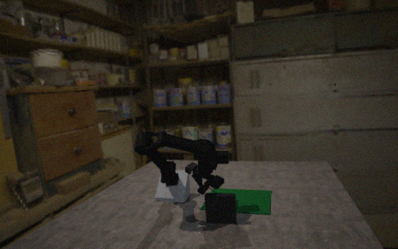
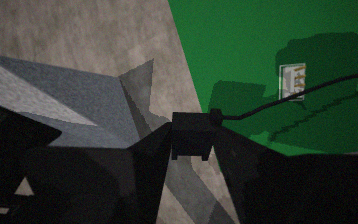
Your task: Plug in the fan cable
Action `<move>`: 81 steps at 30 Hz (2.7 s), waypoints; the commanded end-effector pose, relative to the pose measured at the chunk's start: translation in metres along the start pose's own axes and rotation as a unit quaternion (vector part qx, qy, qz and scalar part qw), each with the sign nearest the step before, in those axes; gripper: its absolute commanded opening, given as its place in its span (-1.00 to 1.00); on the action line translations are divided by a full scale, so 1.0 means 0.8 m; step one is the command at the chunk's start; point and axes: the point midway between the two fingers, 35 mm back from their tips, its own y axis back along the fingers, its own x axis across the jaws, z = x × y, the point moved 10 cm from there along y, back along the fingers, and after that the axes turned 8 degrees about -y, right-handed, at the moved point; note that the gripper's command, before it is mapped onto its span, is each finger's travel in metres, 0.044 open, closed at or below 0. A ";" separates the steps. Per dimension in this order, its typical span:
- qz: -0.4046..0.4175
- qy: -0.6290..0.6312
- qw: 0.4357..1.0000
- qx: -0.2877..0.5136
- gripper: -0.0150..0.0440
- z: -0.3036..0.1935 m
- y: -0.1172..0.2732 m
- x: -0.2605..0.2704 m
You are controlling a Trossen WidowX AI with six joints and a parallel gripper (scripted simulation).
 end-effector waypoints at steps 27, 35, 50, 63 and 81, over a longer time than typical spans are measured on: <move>0.088 0.031 0.978 -0.188 -0.49 -0.050 -0.023 -0.014; 0.087 0.038 0.966 -0.242 -0.49 -0.063 -0.027 -0.017; 0.057 0.050 0.938 -0.339 -0.49 -0.087 -0.033 -0.019; 0.005 0.060 0.909 -0.412 -0.49 -0.108 -0.037 -0.020; -0.079 0.071 0.873 -0.475 -0.49 -0.132 -0.040 -0.018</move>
